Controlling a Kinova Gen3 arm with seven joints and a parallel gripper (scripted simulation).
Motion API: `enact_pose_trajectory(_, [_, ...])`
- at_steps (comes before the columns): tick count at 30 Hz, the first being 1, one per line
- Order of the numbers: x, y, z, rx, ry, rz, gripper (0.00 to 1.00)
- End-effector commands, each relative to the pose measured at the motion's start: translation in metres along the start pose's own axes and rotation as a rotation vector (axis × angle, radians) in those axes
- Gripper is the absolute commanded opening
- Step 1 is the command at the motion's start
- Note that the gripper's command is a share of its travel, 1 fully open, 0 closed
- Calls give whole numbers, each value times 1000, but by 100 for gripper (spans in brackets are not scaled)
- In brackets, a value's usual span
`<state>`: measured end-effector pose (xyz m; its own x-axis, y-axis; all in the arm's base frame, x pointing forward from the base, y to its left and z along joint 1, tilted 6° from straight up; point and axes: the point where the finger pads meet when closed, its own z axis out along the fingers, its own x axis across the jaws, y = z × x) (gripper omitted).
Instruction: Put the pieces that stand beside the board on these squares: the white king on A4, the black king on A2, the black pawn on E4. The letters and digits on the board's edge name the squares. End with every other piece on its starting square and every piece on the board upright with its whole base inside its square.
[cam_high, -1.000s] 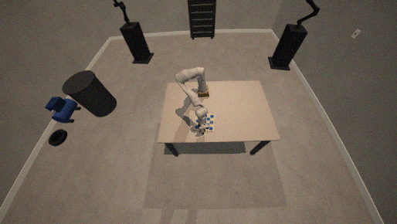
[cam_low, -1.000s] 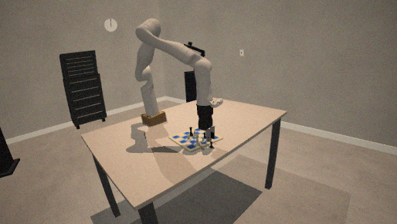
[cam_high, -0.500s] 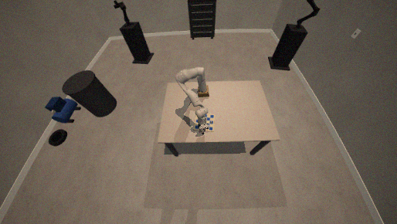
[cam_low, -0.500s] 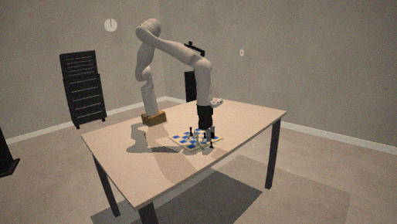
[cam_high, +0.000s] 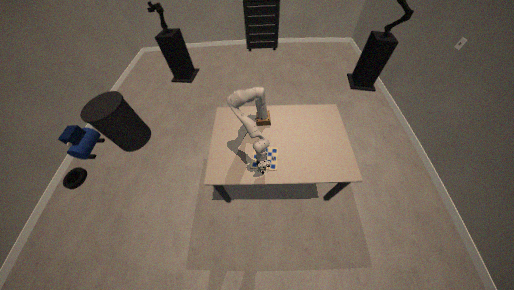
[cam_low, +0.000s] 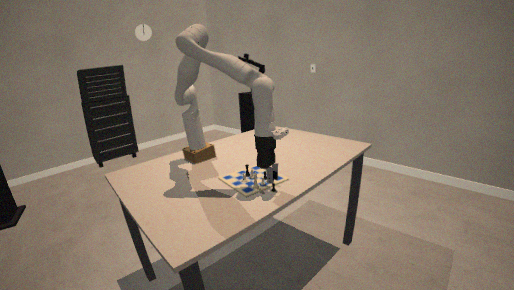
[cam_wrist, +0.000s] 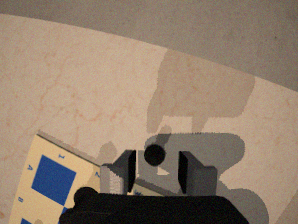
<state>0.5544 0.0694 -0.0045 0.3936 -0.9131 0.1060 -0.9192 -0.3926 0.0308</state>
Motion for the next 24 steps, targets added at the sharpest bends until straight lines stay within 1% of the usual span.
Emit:
enact_pose_trajectory(1, [0,-1,1,5,3,2,68])
enact_pose_trajectory(24, [-1,-4,0,6,3,4,68])
